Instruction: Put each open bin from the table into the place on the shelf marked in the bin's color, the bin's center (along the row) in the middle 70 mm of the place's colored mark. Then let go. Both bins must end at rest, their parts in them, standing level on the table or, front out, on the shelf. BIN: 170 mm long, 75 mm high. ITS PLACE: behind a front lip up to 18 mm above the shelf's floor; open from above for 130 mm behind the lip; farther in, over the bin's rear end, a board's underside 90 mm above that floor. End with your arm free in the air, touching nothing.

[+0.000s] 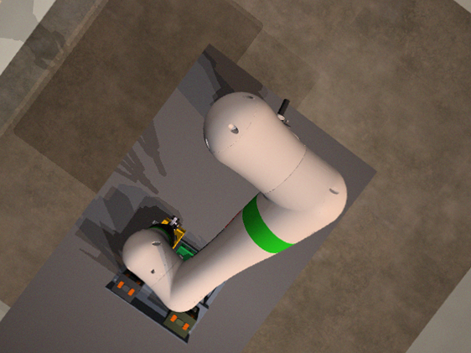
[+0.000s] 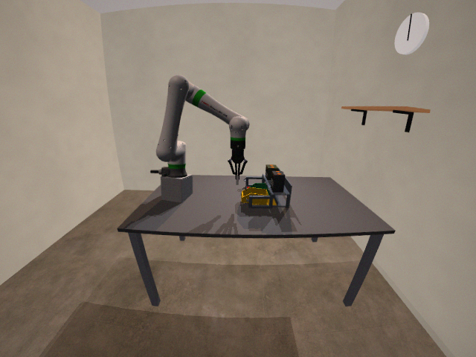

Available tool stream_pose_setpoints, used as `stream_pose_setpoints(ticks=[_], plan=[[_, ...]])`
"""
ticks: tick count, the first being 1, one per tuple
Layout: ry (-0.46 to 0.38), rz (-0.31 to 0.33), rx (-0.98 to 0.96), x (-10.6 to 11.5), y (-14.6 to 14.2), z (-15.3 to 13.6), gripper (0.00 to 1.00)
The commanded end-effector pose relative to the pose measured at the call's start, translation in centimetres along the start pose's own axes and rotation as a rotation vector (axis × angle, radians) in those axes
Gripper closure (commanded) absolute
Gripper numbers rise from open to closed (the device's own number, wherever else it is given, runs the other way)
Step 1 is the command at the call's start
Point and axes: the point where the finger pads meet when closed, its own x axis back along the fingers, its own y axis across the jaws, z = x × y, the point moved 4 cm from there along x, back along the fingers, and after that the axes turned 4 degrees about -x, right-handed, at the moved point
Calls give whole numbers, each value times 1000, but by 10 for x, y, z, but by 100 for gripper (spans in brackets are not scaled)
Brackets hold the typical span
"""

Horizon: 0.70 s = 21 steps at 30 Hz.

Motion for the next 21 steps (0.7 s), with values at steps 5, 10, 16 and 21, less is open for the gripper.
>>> stream_pose_setpoints(ticks=[5, 10, 16, 21], plan=[[0, 0, 0, 0, 0, 0, 100], [0, 0, 0, 0, 0, 0, 100], [0, 0, 0, -1, 0, 0, 100], [0, 0, 0, -6, 0, 0, 100]])
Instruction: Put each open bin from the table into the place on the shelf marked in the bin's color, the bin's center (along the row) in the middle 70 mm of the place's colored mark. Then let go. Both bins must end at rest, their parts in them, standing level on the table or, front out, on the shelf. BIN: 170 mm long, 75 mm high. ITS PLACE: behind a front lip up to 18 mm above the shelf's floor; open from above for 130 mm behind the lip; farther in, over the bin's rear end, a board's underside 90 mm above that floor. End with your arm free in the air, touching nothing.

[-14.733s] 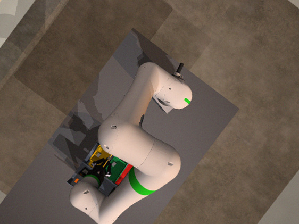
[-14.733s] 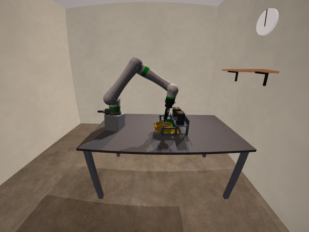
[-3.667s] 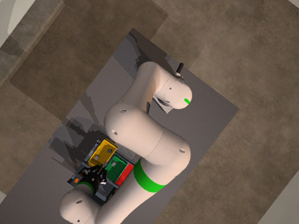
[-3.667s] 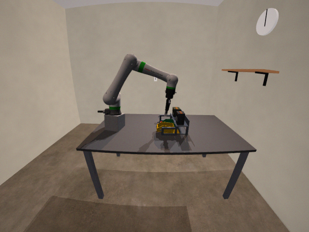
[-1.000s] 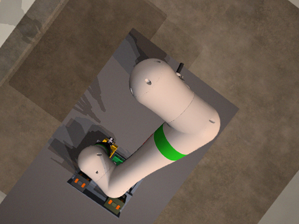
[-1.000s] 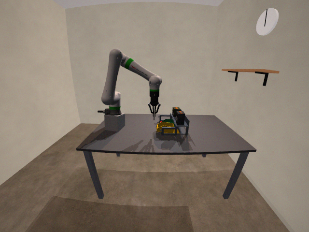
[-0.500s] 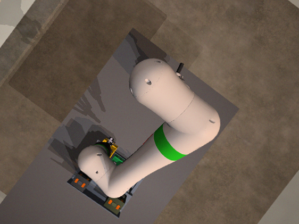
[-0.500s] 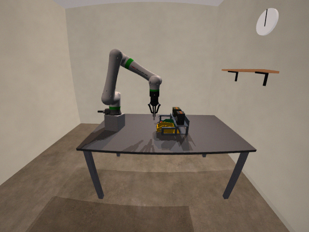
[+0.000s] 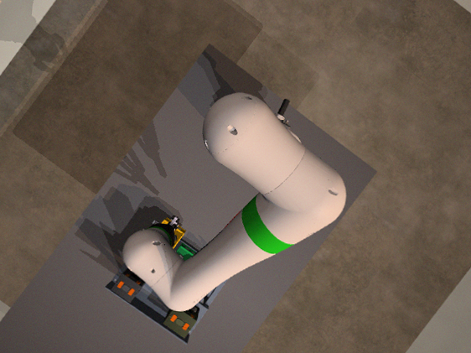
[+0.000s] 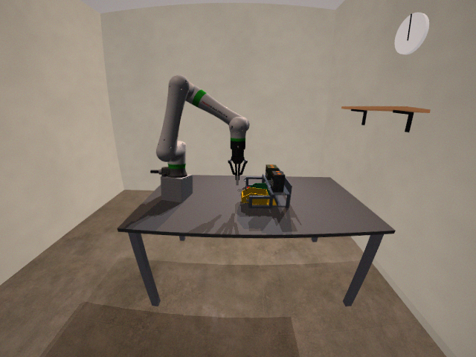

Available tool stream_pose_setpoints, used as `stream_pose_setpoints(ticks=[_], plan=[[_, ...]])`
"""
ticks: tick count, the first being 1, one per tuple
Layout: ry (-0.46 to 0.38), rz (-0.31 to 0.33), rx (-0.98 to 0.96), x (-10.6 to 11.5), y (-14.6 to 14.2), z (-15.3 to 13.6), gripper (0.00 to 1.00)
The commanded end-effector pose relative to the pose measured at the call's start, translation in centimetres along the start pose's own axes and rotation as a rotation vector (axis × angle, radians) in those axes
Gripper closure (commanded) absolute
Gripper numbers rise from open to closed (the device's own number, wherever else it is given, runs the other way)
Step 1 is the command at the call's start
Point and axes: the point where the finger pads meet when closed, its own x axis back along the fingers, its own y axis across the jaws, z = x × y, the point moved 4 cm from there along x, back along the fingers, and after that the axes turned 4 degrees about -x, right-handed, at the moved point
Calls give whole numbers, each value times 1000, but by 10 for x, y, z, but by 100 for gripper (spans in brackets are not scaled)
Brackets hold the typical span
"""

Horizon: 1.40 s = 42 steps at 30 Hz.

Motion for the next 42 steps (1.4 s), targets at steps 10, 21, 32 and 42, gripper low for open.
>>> stream_pose_setpoints(ticks=[10, 21, 32, 42], plan=[[0, 0, 0, -20, 0, 0, 100], [0, 0, 0, -50, 0, 0, 100], [0, 0, 0, -86, 0, 1, 100], [0, 0, 0, -103, 0, 1, 100]])
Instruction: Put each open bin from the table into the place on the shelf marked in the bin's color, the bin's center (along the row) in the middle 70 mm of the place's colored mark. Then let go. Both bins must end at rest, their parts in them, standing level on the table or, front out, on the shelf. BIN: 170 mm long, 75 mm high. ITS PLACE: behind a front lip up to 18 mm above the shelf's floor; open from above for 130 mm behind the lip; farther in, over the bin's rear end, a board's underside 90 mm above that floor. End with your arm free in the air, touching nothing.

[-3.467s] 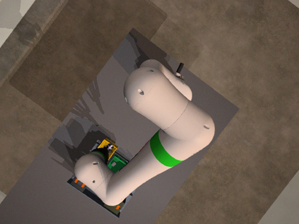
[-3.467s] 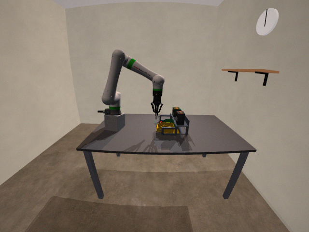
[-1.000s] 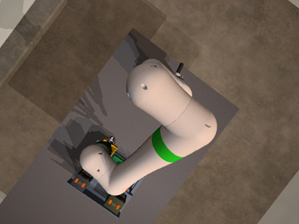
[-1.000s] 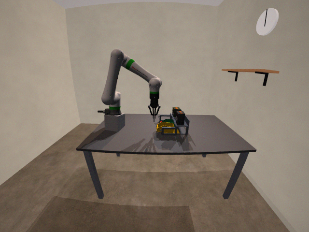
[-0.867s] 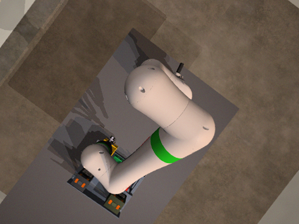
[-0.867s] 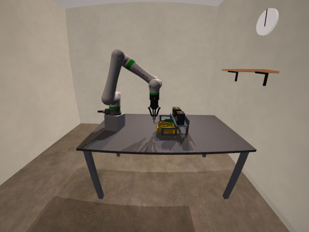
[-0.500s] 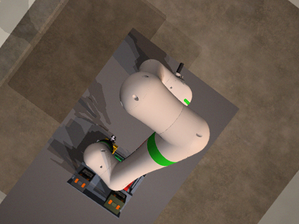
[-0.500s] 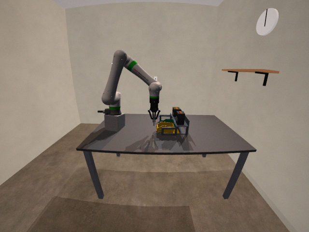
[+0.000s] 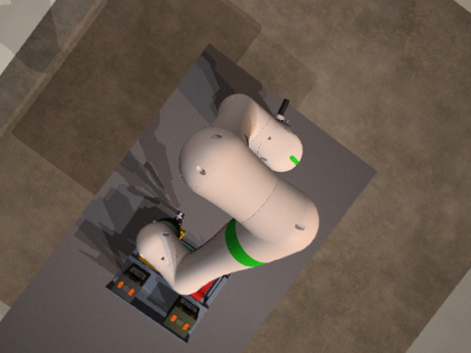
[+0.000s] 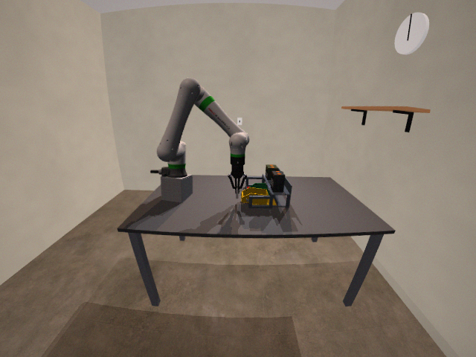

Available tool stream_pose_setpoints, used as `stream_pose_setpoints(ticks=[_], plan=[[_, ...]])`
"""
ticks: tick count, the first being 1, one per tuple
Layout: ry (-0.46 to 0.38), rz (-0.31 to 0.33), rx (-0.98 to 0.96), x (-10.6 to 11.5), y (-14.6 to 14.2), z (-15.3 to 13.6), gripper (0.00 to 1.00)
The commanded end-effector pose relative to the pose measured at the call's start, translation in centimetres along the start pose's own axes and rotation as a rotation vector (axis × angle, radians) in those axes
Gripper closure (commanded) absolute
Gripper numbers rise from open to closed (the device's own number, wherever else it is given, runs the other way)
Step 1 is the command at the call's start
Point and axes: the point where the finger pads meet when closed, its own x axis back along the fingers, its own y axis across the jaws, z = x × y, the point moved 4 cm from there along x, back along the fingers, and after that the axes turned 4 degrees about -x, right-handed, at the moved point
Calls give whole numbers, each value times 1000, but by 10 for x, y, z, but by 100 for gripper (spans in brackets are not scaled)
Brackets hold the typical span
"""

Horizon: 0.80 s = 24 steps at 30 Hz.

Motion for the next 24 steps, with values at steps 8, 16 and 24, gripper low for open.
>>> stream_pose_setpoints(ticks=[8, 16, 24], plan=[[0, 0, 0, -12, 0, 0, 100], [0, 0, 0, -12, 0, 0, 100], [0, 0, 0, -12, 0, 0, 100]])
